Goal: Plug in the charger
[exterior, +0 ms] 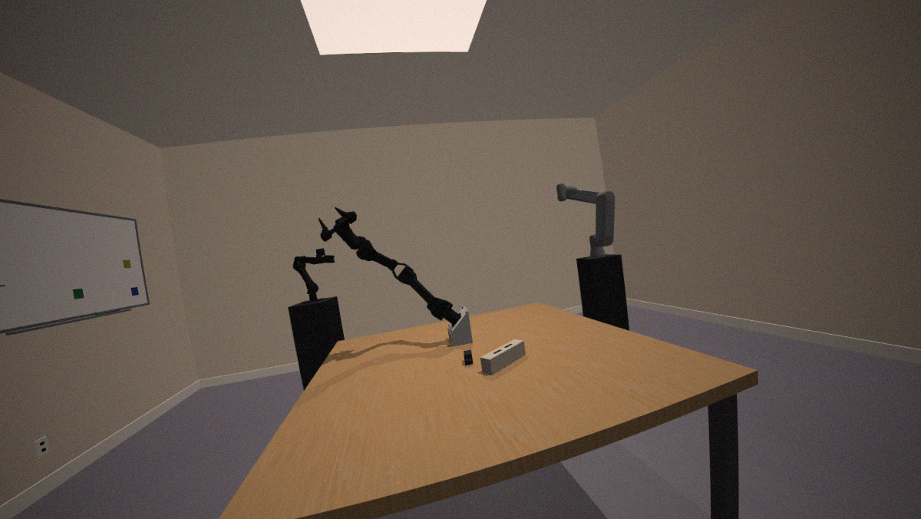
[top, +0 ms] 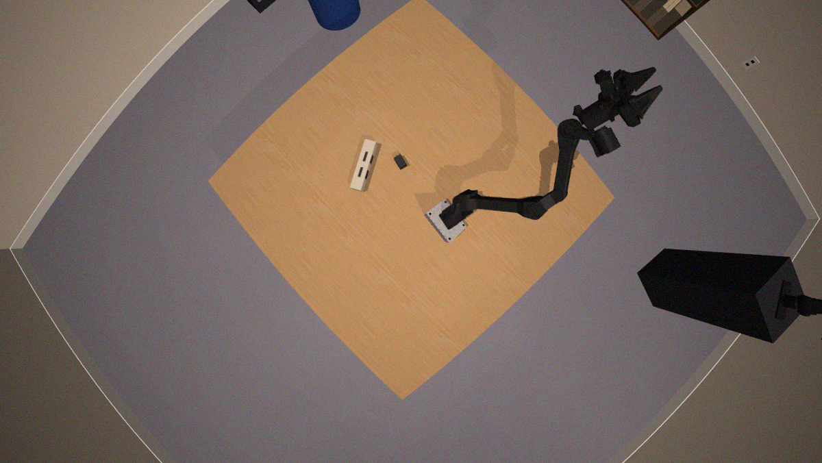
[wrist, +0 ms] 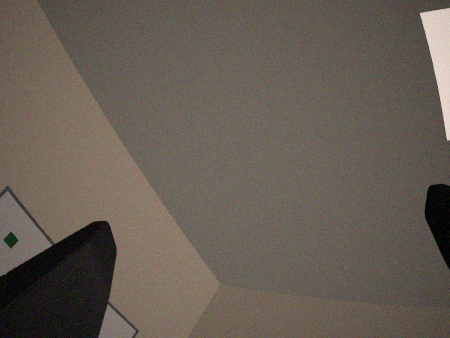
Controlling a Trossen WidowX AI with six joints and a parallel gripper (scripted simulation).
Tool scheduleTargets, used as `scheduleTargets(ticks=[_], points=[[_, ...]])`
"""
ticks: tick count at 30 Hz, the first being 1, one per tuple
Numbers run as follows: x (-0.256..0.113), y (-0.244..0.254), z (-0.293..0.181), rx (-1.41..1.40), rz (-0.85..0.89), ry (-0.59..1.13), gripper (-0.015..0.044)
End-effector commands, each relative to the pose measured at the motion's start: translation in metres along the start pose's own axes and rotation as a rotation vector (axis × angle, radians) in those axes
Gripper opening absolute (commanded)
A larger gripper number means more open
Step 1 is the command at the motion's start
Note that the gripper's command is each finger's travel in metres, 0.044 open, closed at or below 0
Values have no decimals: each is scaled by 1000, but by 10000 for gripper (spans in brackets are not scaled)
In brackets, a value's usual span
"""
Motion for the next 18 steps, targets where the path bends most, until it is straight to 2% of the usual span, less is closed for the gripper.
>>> scheduleTargets(ticks=[1,6,18], points=[[-4,15,23,86,55,-53,440],[-19,43,80,228,148,-182,440],[-62,89,173,559,443,-355,440]])
Point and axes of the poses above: the point midway between the two fingers, 35 mm back from their tips, its own x axis out along the fingers, its own y axis across the jaws, z = x × y, the point moved 2 cm from there along -x, back along the fingers, and after that the axes turned 2 degrees about -x, right-handed, at the moved point
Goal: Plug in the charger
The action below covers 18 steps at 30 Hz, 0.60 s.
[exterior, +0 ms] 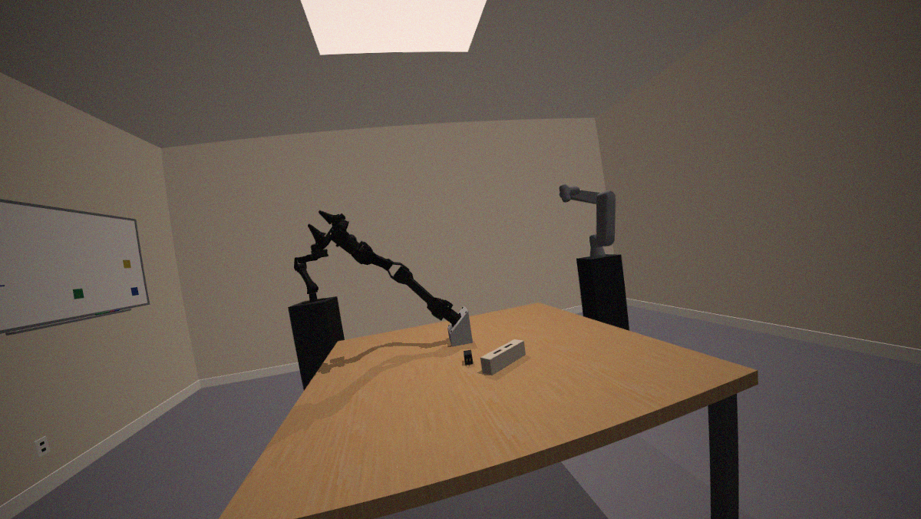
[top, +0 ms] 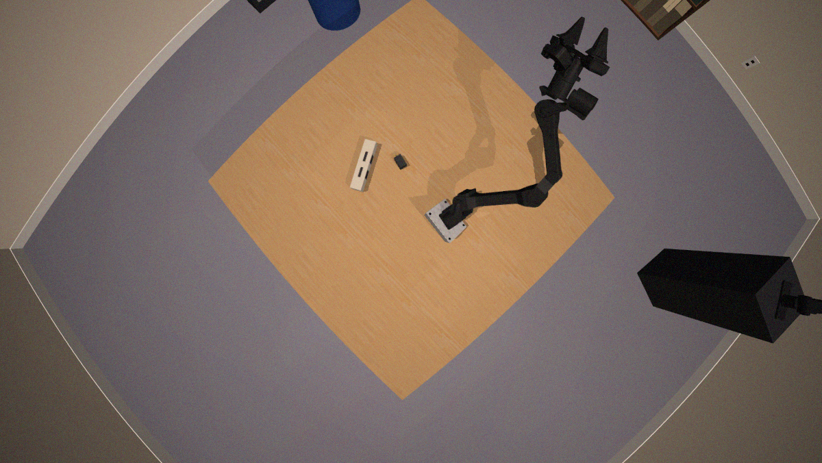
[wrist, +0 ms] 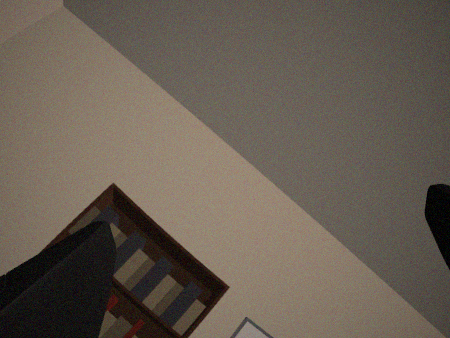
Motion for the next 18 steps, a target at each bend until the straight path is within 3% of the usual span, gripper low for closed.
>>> scheduleTargets(ticks=[1,18], points=[[-2,34,25,120,113,-49,440],[-40,152,130,568,588,-149,440]])
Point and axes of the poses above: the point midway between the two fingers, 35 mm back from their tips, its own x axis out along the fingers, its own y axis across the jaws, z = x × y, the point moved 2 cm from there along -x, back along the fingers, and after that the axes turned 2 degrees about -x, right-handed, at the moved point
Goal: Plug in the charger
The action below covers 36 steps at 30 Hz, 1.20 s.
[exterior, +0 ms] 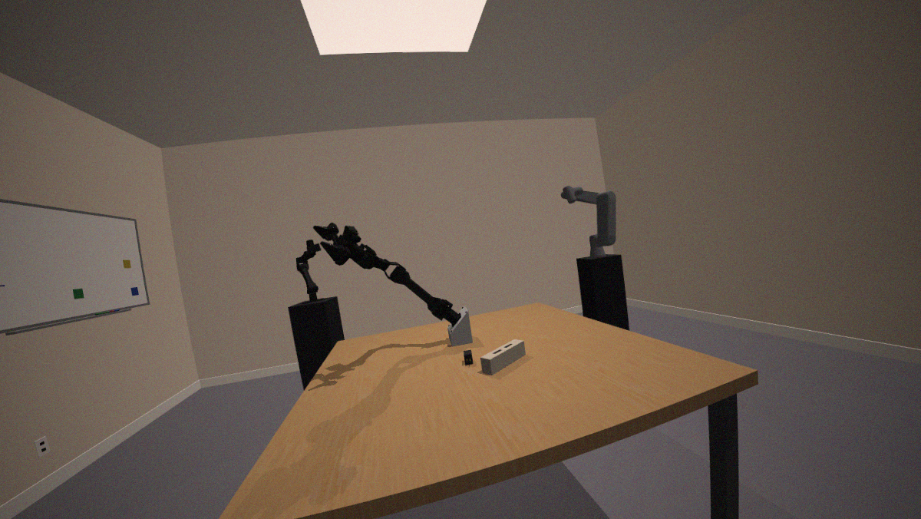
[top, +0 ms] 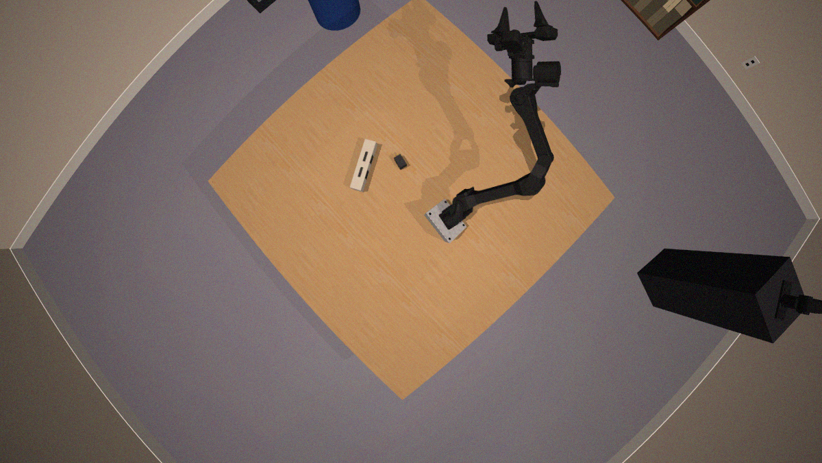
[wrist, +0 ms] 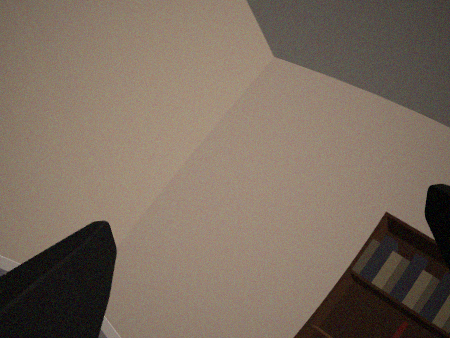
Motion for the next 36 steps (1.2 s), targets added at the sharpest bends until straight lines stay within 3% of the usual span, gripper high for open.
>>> scheduleTargets(ticks=[1,18,36], points=[[4,41,11,107,124,-2,440],[-14,189,57,476,593,92,440],[-86,316,100,714,1037,374,440]])
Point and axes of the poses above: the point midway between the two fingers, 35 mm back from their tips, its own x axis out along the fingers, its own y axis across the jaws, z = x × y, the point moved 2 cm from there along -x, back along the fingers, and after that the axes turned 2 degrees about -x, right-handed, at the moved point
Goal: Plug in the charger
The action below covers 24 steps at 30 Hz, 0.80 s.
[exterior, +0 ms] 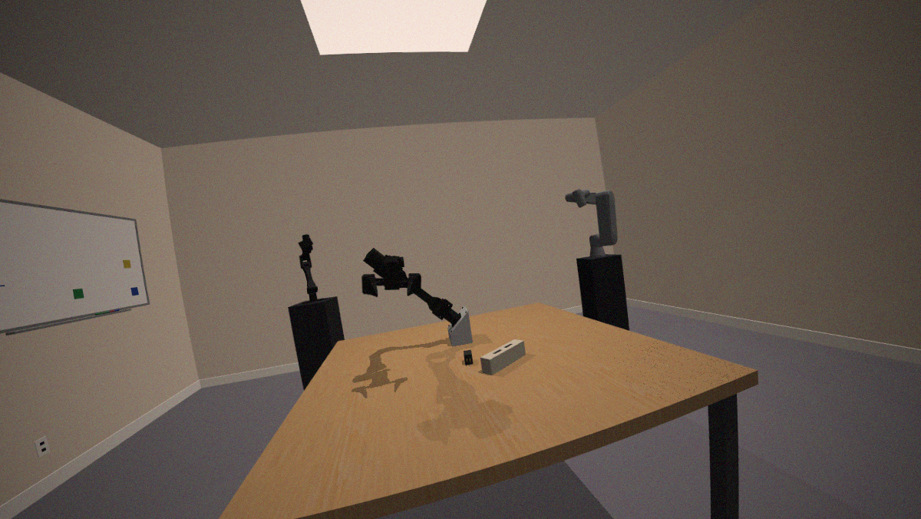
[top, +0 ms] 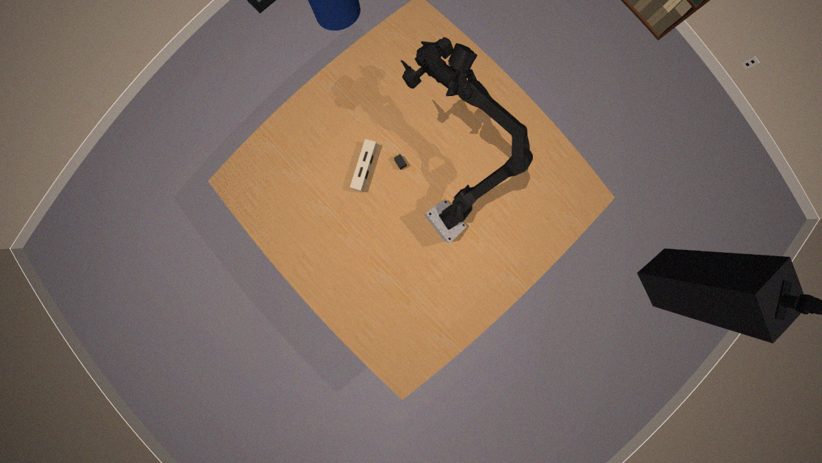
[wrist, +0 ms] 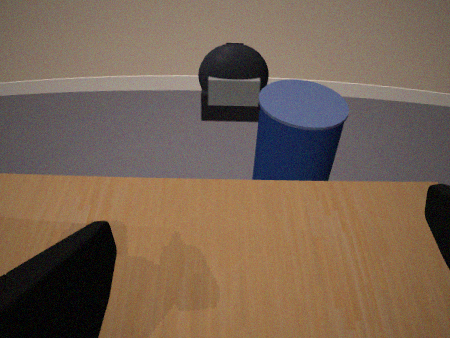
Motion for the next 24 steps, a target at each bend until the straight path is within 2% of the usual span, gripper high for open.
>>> scheduleTargets(ticks=[1,12,24], points=[[11,31,-17,63,76,90,440],[23,104,-58,206,217,330,440],[16,172,-104,312,286,621,440]])
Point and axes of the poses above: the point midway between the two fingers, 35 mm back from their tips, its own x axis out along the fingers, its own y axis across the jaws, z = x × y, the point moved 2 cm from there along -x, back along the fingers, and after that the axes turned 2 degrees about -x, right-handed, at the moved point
